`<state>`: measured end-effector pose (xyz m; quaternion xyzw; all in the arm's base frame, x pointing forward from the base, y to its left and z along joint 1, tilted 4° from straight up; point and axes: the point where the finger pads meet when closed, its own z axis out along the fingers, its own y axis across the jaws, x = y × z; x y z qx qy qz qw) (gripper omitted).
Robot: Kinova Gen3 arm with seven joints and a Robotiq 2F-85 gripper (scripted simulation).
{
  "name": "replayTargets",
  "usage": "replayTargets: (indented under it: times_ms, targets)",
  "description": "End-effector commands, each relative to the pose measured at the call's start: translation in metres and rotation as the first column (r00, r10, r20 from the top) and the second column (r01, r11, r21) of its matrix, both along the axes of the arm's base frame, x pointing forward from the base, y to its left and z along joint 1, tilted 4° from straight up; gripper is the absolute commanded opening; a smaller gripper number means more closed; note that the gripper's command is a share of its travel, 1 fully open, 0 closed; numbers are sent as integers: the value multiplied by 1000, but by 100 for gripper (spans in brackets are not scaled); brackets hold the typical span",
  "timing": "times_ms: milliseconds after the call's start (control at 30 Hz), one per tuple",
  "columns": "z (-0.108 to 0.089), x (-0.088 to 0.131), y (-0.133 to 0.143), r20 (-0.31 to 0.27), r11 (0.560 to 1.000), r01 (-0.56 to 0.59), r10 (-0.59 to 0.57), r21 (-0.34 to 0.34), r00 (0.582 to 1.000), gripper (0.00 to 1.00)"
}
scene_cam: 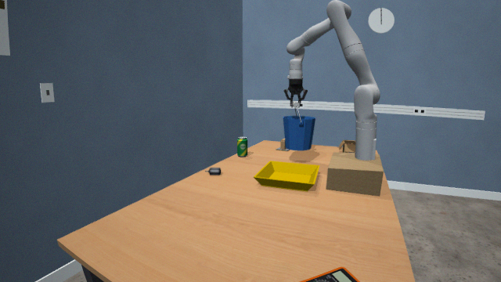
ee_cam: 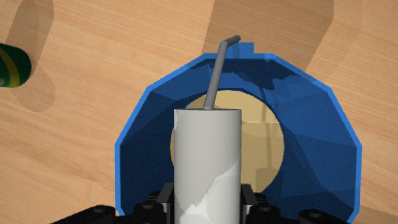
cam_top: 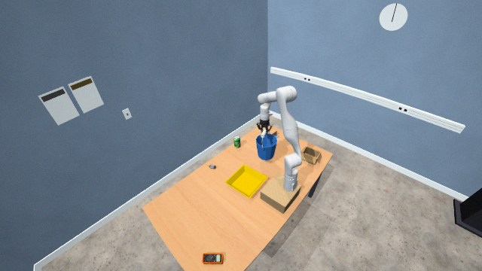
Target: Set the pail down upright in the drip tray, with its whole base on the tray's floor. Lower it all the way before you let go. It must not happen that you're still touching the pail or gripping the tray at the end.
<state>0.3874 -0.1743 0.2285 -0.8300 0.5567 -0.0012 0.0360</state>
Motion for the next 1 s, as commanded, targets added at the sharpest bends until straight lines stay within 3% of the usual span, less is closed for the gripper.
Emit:
replayTargets:
  times_ms: [0,967]
  targets:
    - [2,0,2,3,1000,4,-4,1,1000,10]
    - [4,-5,39,8,1000,0,0,-2,1000,10]
